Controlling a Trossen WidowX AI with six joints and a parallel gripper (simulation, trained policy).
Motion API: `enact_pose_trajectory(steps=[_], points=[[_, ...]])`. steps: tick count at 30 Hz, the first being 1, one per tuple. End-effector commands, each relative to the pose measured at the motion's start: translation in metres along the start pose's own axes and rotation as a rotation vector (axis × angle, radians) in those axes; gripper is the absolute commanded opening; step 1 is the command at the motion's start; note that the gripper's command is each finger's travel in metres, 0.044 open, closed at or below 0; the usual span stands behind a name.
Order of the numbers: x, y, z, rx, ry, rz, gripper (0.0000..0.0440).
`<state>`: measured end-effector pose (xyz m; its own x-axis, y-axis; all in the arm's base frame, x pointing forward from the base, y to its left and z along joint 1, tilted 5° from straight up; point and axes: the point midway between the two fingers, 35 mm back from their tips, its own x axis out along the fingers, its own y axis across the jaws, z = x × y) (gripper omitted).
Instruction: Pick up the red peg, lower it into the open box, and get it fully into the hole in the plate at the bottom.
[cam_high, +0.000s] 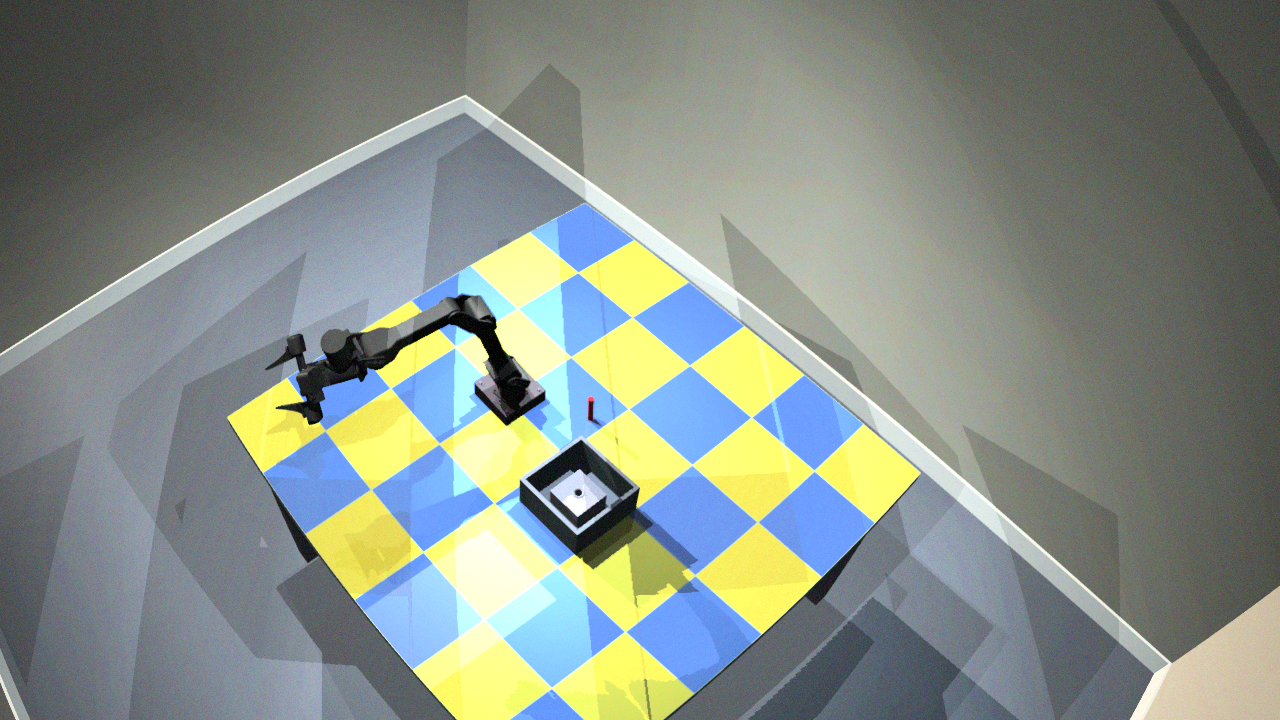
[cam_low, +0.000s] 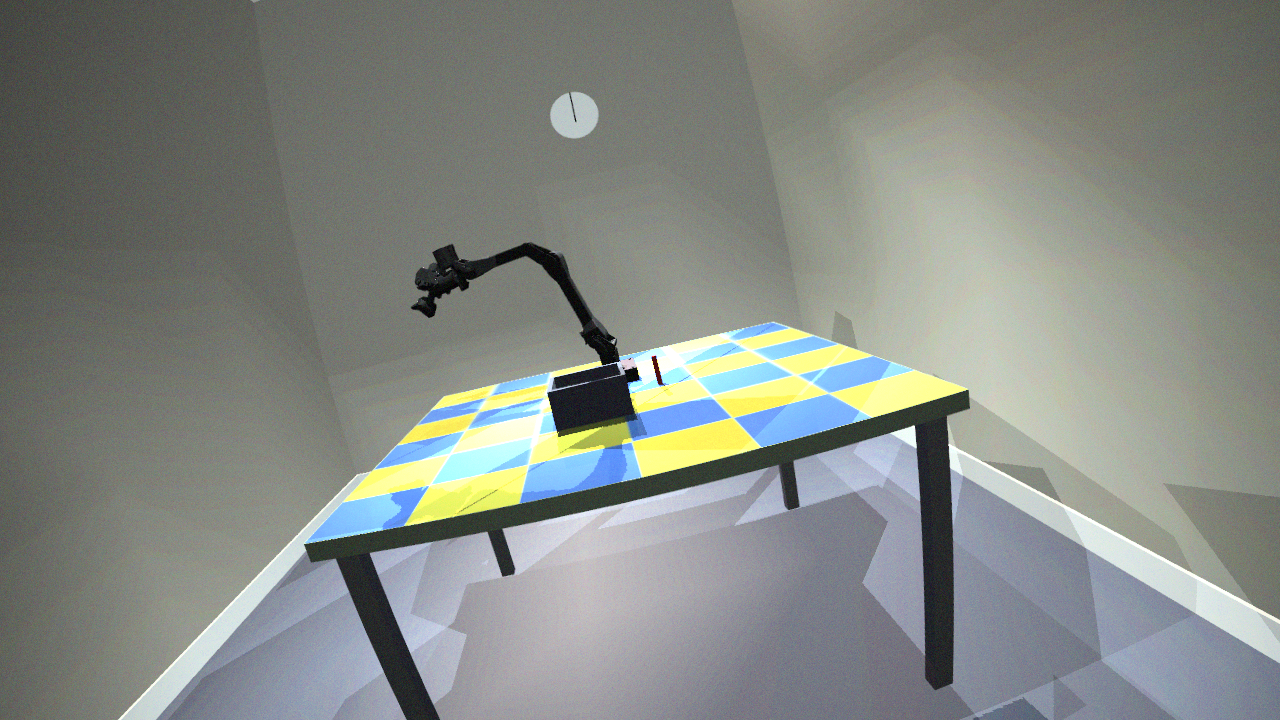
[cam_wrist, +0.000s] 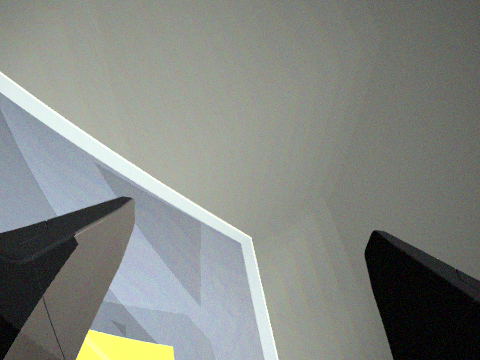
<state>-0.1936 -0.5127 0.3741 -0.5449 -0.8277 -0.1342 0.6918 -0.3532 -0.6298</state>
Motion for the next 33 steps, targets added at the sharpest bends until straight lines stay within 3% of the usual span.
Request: enact_pose_trajectory(steps=[1,3,13,23,33], points=[[-0.001,0.006,-0.001,-0.010,0.006,0.015,0.0417],[-0.005,0.023,-0.002,-0.029,0.021,0.056,0.0440],[-0.065,0.164,0.001,-0.051,0.135,0.360,0.0440],[-0.172,0.266,0.009,-0.075,0.214,0.603,0.0440],[-0.296,0.320,0.009,-0.120,0.257,0.804,0.0440]])
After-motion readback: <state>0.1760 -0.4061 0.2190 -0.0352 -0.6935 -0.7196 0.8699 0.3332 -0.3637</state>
